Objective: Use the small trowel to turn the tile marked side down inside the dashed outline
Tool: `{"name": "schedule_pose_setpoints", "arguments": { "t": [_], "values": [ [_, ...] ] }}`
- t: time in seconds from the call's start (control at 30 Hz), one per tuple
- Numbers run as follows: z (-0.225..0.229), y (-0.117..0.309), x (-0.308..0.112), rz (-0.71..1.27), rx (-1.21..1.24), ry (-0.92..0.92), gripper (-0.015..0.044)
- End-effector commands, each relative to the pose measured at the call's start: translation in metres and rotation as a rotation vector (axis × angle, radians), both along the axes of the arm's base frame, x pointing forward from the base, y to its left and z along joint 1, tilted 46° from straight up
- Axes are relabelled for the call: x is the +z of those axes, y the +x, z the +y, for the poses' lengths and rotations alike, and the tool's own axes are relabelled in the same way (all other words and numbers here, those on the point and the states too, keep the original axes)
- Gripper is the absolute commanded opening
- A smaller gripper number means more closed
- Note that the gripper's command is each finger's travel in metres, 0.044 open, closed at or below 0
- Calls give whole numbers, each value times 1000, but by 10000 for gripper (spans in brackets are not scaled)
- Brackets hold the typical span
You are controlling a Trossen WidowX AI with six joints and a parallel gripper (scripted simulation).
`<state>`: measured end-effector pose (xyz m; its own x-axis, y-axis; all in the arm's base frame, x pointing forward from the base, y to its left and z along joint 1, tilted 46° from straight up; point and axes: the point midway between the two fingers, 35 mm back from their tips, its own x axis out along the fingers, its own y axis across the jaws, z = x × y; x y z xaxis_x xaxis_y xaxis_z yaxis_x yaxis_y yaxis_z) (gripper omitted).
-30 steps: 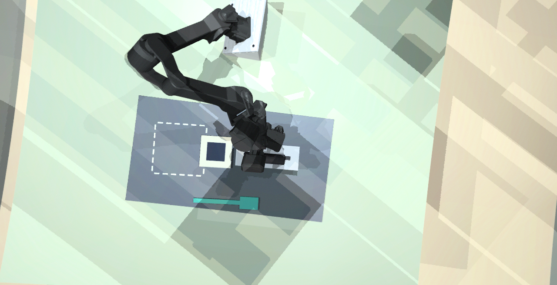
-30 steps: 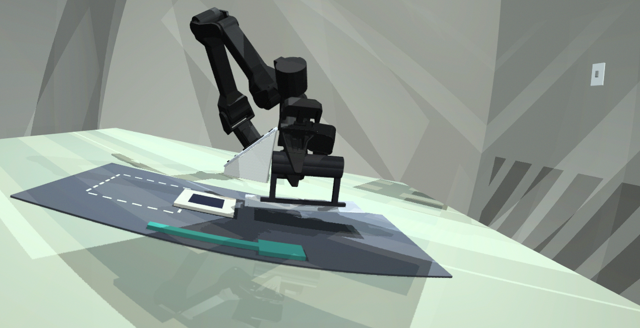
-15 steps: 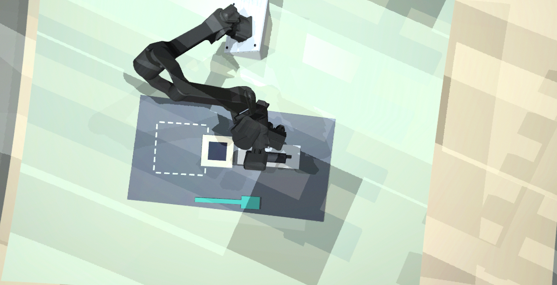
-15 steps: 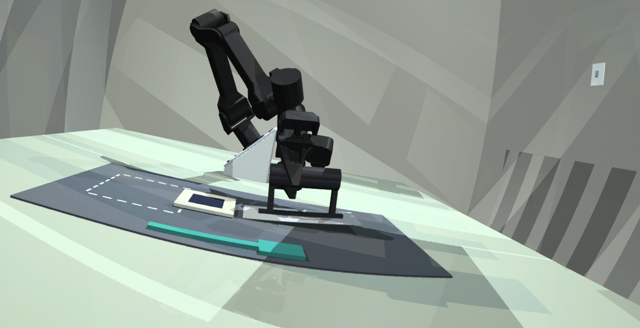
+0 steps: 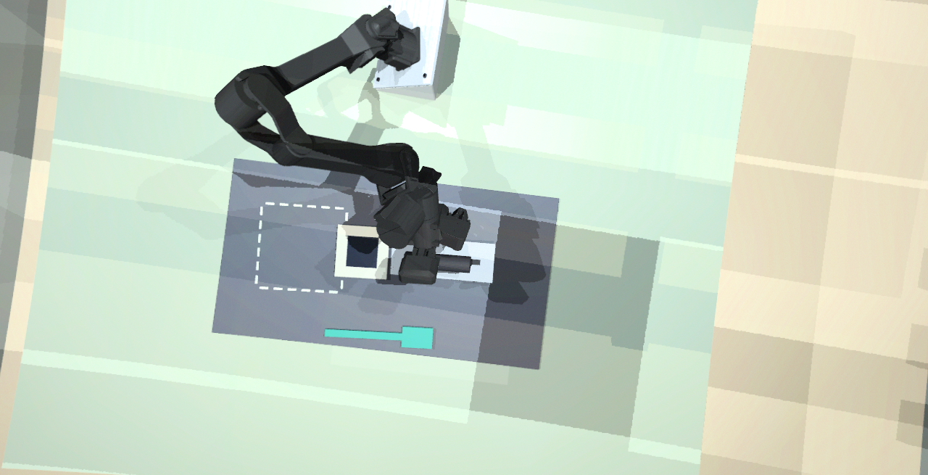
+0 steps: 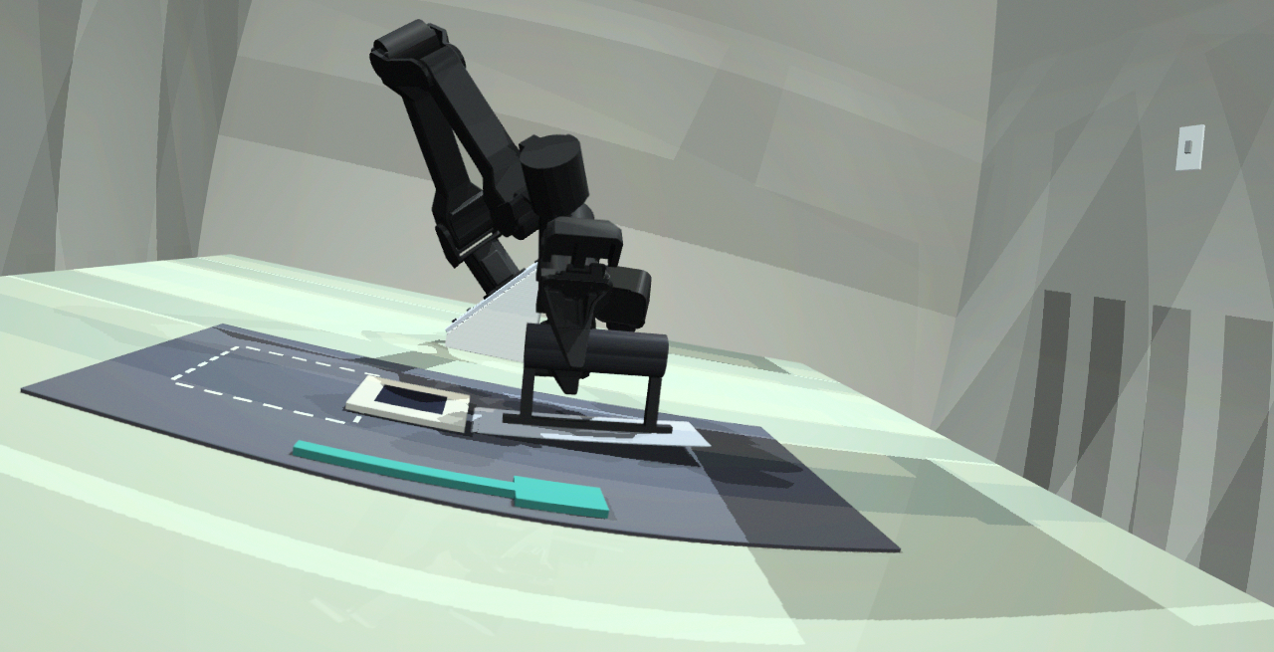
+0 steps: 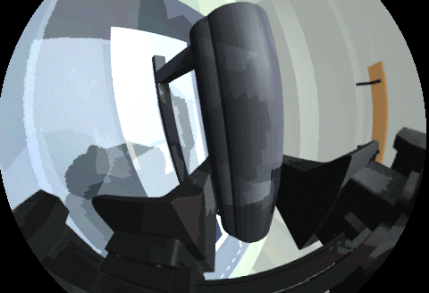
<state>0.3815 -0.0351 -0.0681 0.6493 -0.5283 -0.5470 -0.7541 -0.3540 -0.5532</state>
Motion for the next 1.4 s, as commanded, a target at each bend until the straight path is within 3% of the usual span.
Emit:
{"name": "schedule_pose_setpoints", "arguments": {
  "t": [0.0, 0.6, 1.37],
  "values": [
    [-8, 0, 9, -9, -8, -5, 0],
    [-27, -3, 28, -9, -7, -8, 0],
    [-10, 1, 47, 9, -1, -109, 0]
  ]
}}
